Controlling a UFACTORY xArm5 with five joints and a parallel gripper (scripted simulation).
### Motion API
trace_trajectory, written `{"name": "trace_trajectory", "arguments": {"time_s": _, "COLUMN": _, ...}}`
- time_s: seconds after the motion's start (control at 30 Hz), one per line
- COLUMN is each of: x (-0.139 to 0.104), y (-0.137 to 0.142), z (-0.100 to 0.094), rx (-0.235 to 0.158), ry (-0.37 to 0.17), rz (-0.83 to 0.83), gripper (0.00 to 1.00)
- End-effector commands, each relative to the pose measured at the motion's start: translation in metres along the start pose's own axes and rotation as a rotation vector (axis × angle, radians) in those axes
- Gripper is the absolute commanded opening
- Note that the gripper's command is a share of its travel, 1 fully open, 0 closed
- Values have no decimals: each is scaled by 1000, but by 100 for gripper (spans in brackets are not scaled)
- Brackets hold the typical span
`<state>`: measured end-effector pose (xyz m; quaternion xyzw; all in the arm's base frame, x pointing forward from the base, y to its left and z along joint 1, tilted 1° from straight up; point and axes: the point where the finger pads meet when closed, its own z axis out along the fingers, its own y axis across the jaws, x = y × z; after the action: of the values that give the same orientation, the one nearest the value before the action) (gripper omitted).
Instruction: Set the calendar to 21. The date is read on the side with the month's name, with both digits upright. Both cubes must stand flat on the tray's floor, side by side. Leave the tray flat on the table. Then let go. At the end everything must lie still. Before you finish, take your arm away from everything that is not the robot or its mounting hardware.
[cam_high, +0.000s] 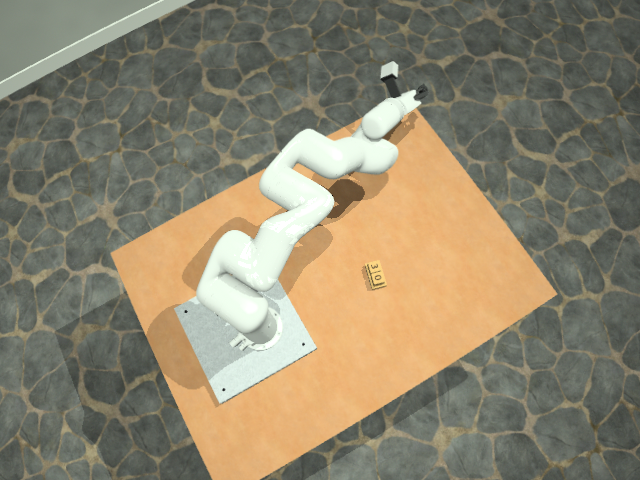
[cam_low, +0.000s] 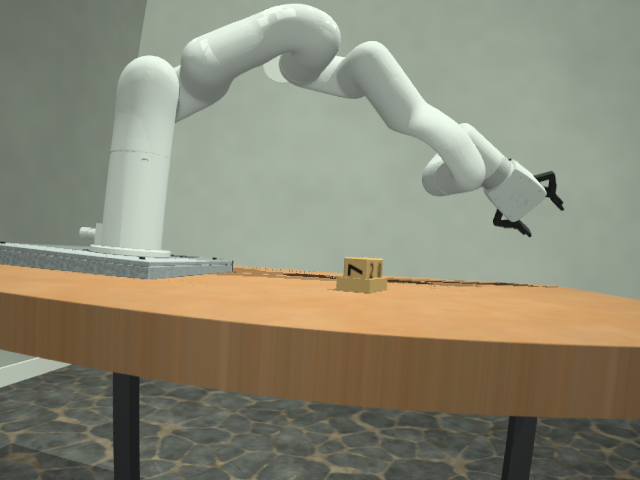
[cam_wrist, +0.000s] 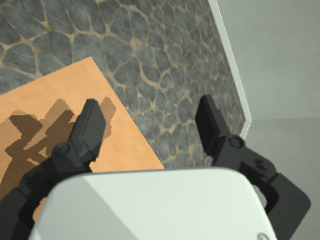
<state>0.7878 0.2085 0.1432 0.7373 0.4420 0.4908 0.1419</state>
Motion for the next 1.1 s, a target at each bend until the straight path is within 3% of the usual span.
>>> {"name": "trace_trajectory", "arguments": {"time_s": 0.0, "x": 2, "y": 2, "z": -1, "rx": -4, "ry": 4, "rz": 0, "gripper": 100}}
{"name": "trace_trajectory", "arguments": {"time_s": 0.63, "x": -1, "y": 5, "z": -3, "rx": 1, "ry": -8, "rz": 13, "gripper": 100}}
{"name": "trace_trajectory", "arguments": {"time_s": 0.77, "x": -35, "y": 28, "z": -26, "rx": 38, "ry": -108, "rz": 135, "gripper": 100}}
{"name": "trace_trajectory", "arguments": {"time_s": 0.8, "x": -35, "y": 28, "z": -26, "rx": 38, "ry": -108, "rz": 135, "gripper": 100}}
{"name": "trace_trajectory", "arguments": {"time_s": 1.03, "x": -84, "y": 51, "z": -68, "rx": 78, "ry": -255, "rz": 314, "gripper": 100}}
{"name": "trace_trajectory", "arguments": {"time_s": 1.07, "x": -84, "y": 51, "z": -68, "rx": 78, "ry": -255, "rz": 314, "gripper": 100}}
